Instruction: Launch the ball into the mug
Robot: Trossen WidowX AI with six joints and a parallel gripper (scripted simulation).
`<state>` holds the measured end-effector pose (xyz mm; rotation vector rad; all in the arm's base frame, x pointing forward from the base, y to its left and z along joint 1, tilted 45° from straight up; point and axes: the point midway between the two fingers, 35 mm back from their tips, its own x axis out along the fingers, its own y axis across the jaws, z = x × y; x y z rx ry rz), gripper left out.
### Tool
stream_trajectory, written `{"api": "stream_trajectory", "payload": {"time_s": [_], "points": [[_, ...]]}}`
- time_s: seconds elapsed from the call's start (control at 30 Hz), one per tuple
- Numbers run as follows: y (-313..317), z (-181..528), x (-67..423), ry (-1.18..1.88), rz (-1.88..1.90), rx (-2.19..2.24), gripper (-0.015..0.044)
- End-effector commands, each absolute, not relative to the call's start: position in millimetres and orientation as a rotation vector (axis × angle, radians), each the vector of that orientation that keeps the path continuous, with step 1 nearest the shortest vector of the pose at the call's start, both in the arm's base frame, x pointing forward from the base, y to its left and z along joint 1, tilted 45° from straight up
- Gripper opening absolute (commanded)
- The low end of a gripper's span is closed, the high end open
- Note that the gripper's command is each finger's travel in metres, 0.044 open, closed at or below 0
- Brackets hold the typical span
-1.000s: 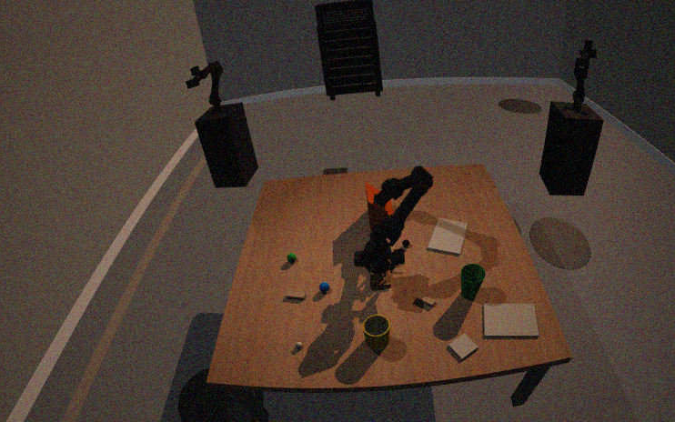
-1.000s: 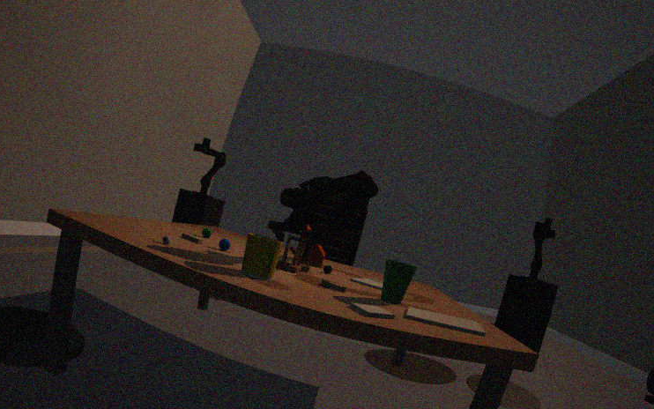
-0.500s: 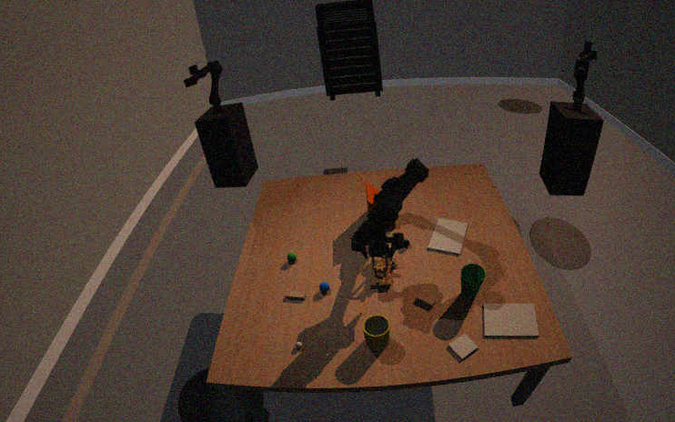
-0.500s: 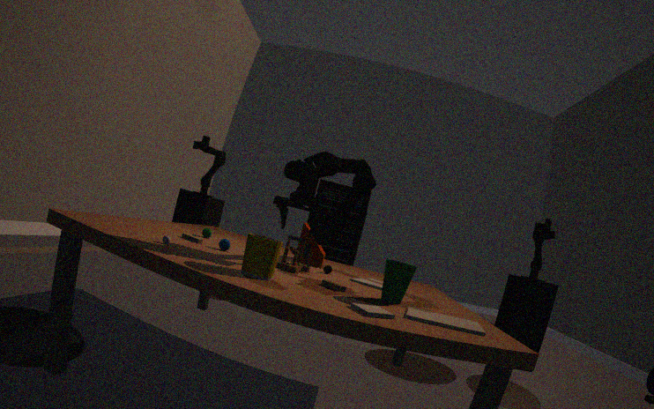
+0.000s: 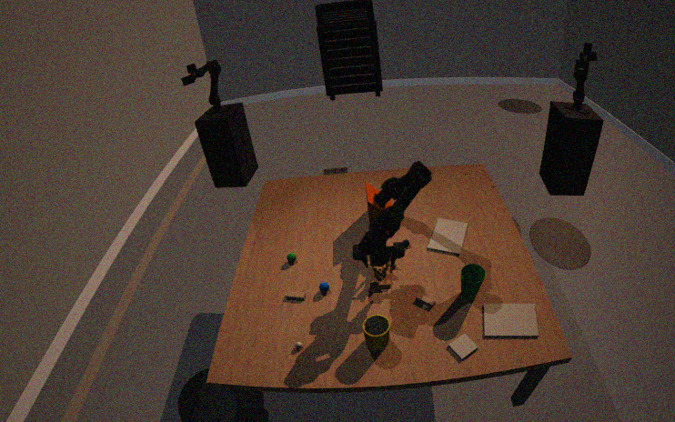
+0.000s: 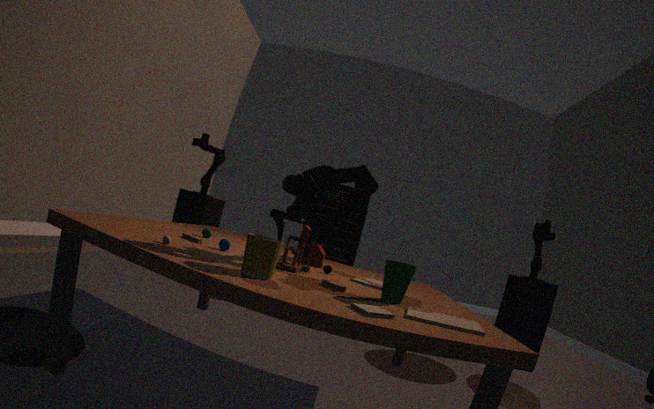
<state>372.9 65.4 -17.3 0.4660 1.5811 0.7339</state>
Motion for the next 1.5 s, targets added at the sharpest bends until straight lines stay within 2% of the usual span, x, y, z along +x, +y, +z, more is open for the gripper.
{"api": "stream_trajectory", "payload": {"time_s": [0.0,0.9,1.27,1.47], "points": [[70,-22,370,1.587,0.734,0.475,0.0440],[99,-52,363,1.587,0.736,0.477,0.0440],[97,-49,365,1.583,0.739,0.467,0.0151],[97,-49,365,1.583,0.739,0.467,0.0111]]}}
